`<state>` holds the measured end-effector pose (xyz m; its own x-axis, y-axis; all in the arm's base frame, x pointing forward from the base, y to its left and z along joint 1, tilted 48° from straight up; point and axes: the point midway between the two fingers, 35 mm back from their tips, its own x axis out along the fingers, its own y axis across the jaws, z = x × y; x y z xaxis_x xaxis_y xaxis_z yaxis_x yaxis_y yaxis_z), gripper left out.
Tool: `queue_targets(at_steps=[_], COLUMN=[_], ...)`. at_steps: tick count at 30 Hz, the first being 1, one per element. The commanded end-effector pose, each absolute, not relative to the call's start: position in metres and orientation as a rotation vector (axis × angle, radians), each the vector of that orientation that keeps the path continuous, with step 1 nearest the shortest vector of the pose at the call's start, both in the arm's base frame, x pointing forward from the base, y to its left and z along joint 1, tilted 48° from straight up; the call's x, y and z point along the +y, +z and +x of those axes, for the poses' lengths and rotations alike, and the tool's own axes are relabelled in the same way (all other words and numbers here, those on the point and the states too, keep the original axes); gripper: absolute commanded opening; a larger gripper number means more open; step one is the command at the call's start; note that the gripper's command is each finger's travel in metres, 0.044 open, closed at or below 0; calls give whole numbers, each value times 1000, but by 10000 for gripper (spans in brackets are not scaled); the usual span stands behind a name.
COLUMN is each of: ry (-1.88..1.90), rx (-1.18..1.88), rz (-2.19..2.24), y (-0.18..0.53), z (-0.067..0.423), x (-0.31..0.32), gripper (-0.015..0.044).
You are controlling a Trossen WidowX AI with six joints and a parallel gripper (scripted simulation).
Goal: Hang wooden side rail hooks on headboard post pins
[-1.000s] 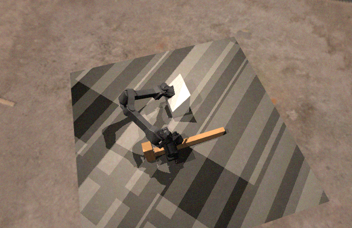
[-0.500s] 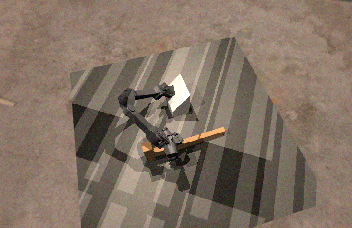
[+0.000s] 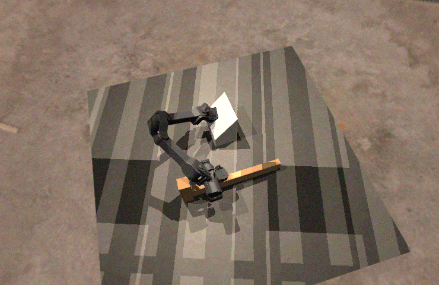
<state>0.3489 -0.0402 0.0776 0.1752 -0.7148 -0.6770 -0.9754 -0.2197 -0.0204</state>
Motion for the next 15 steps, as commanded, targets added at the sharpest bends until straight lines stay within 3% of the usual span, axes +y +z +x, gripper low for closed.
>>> queue_targets(at_steps=[1,15], ry=[760,759], rx=[1586,1586], rz=[-2019,-2019], y=[79,78], z=[350,350], x=[-39,-41], gripper=[0,0])
